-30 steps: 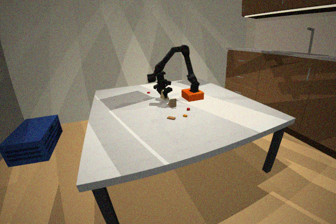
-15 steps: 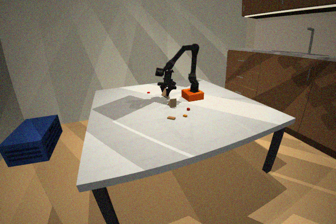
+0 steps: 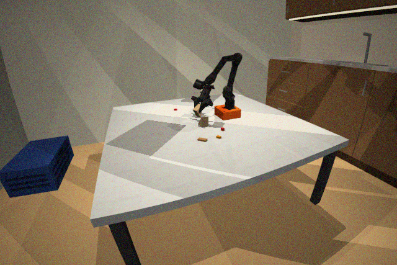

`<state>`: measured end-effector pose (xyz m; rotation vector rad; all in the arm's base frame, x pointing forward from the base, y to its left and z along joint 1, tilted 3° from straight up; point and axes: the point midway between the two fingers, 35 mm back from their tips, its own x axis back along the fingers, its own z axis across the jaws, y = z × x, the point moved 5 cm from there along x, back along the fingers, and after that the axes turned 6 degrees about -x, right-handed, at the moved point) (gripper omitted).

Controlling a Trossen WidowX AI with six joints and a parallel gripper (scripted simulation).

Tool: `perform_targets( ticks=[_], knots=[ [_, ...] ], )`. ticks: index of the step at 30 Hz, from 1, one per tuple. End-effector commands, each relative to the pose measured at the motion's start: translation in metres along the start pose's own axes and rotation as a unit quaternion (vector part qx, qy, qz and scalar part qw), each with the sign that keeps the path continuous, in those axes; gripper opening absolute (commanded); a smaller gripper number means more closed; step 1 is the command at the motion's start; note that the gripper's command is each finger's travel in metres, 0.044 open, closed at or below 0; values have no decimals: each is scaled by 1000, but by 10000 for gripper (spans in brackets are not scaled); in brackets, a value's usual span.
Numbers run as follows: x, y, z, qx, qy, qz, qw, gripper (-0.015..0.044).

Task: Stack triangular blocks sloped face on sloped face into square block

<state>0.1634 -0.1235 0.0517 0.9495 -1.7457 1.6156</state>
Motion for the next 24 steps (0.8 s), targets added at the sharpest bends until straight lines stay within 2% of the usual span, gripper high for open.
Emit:
perform_targets(
  ticks=[1, 8, 9, 24],
  knots=[
    [4, 13, 1, 5, -4, 63, 998, 0],
    [6, 35, 3, 5, -14, 151, 988, 0],
    [4, 25, 3, 2, -12, 101, 995, 26],
    [4, 25, 3, 2, -12, 101, 995, 420]
  ],
)
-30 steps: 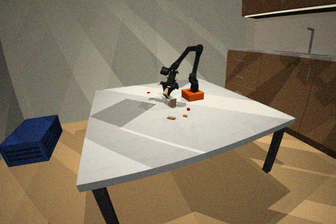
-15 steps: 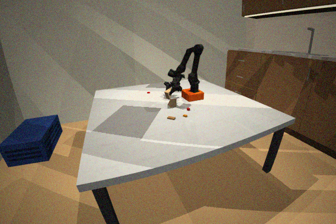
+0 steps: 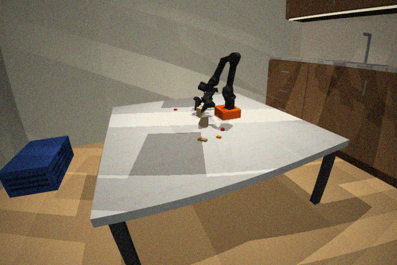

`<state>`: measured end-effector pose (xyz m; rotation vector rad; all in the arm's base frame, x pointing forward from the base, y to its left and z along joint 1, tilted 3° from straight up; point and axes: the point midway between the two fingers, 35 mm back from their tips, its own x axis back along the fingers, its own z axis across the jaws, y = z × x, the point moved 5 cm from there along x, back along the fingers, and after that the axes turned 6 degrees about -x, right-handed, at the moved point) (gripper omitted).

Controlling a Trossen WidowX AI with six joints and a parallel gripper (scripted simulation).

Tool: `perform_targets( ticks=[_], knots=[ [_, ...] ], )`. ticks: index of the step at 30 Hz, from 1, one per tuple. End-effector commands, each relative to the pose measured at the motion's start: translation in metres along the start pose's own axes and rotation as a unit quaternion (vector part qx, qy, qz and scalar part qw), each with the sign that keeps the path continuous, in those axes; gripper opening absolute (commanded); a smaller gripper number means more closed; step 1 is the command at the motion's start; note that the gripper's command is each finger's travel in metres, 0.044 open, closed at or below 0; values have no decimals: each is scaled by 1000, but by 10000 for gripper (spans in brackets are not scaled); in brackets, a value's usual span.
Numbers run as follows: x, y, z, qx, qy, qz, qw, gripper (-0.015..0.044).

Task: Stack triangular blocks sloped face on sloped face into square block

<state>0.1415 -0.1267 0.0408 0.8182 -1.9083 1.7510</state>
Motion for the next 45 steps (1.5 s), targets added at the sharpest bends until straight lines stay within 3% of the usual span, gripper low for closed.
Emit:
perform_targets(
  ticks=[1, 11, 19, 29, 36, 45],
  knots=[
    [0, 1, 0, -3, 1, -3, 1000, 440],
    [1, -1, 1, -3, 1, -3, 1000, 440],
    [68, -71, -7, 0, 0, 0, 1000, 440],
    [64, -69, -4, -2, 1, -6, 1000, 440],
    [36, -84, 4, -94, -66, -218, 969, 440],
    [-17, -107, 1, -94, -40, -530, 842, 440]
  ],
)
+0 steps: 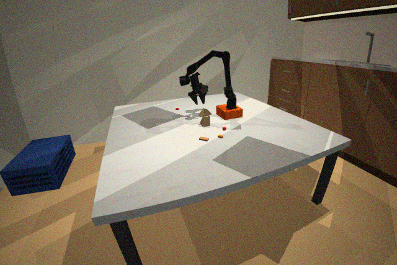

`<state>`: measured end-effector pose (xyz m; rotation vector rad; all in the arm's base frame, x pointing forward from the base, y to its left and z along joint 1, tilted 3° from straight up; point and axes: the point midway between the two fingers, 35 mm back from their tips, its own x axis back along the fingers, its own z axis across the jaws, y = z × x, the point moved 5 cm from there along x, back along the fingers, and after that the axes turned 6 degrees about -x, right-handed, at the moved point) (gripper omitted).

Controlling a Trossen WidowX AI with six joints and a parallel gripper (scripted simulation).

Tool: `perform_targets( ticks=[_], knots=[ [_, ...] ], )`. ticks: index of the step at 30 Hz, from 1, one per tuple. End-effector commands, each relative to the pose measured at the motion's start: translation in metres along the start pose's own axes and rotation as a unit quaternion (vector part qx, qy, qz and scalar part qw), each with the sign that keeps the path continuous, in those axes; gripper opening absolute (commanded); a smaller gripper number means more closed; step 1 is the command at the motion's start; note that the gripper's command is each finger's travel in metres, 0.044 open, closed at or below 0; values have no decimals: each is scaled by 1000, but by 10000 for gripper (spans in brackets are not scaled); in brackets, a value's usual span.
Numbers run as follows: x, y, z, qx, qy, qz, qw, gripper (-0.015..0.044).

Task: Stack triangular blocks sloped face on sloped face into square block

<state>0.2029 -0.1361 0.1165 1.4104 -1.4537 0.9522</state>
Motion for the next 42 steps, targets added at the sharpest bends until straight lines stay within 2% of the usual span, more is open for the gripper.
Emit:
perform_targets(
  ticks=[1, 5, 7, 19, 35, 42],
  knots=[
    [-12, -29, -8, -8, 60, -164, 985, 440],
    [-26, -58, -19, 8, 146, -288, 946, 440],
    [-30, -67, -23, 12, 181, -321, 930, 440],
    [-32, -68, -23, 13, 185, -325, 927, 440],
    [-101, -10, 11, -1, 197, -336, 921, 440],
    [-103, -7, 12, -2, 198, -336, 921, 440]
  ],
)
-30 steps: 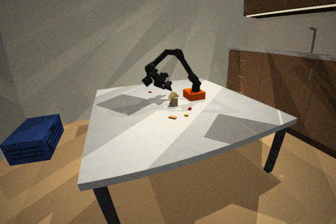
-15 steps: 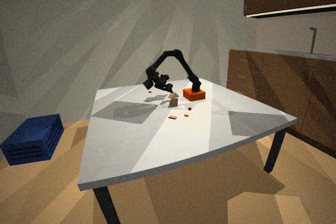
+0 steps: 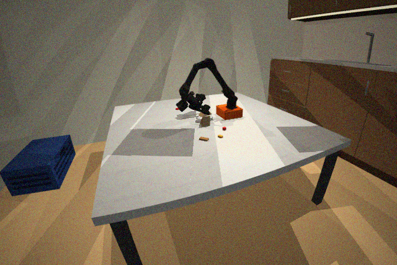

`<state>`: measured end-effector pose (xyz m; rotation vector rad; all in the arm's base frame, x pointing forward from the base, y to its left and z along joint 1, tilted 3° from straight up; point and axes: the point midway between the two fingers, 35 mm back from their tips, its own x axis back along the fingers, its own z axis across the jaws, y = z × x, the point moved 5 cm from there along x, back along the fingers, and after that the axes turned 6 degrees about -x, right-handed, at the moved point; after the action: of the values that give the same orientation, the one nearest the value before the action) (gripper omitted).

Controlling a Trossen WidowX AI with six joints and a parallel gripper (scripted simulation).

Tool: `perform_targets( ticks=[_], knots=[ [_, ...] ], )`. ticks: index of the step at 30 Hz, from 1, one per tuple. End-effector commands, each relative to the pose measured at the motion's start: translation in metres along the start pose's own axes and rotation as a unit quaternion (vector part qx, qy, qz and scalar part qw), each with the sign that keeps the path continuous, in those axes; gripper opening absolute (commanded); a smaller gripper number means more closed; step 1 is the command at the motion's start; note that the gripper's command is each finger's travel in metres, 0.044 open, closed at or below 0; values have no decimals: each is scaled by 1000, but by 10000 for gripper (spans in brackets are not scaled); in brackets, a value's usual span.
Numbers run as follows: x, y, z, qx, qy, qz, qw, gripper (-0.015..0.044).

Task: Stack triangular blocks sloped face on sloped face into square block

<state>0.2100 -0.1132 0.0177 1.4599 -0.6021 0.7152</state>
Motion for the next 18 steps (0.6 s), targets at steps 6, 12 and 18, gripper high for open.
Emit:
perform_targets(
  ticks=[6, 12, 18],
  knots=[
    [-4, 1, 0, 1, 3, 0, 1000, 440],
    [-3, 0, 0, -1, 0, 0, 1000, 309],
    [-3, 0, 0, -1, 0, 0, 1000, 190]
  ],
)
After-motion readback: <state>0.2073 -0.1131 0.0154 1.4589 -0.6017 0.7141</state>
